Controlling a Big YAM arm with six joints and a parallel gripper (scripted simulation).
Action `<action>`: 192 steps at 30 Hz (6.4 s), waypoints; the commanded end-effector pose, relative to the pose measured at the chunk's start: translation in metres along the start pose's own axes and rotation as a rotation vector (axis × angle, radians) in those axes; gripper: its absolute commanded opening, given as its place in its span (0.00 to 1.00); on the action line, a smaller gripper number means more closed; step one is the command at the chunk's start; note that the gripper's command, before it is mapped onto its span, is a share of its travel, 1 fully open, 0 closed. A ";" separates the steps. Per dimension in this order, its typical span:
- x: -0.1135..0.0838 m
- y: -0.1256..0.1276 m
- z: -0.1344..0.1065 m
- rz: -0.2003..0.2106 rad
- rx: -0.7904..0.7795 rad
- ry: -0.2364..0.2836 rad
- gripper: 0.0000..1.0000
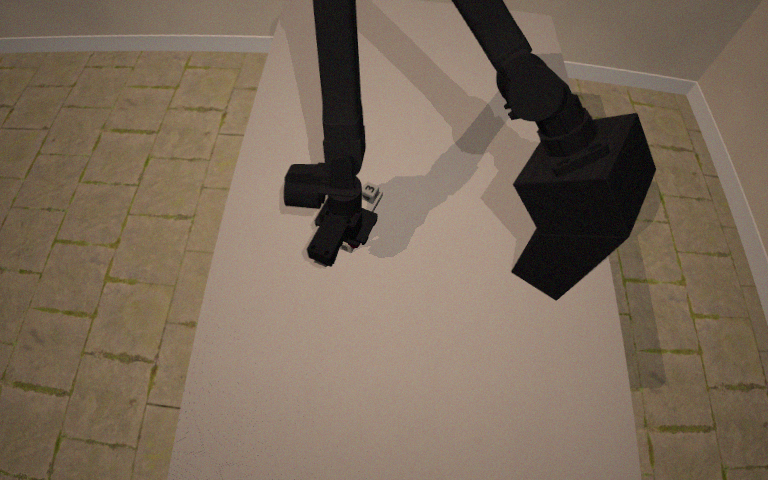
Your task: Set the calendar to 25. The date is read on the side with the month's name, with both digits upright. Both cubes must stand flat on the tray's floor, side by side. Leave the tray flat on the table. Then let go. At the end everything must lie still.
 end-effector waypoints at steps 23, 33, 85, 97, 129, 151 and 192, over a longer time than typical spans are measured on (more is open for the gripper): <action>-0.106 -0.002 0.003 -0.015 0.007 -0.018 0.26; -0.100 -0.002 -0.005 -0.001 0.014 0.002 0.26; -0.045 -0.013 -0.090 -0.014 0.048 -0.002 0.26; -0.041 -0.012 -0.091 -0.015 0.052 -0.001 0.26; -0.041 -0.012 -0.091 -0.016 0.052 -0.002 0.26; -0.042 -0.015 -0.090 -0.018 0.050 -0.003 0.26; -0.042 -0.012 -0.089 -0.002 0.042 0.000 0.26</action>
Point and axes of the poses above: the point where the finger pads meet when closed, its own x axis out along the fingers, its own y axis across the jaws, z = x × y, the point moved 9 cm from there along -x, back along the fingers, and after that the axes turned 2 degrees about x, right-handed, at the moved point
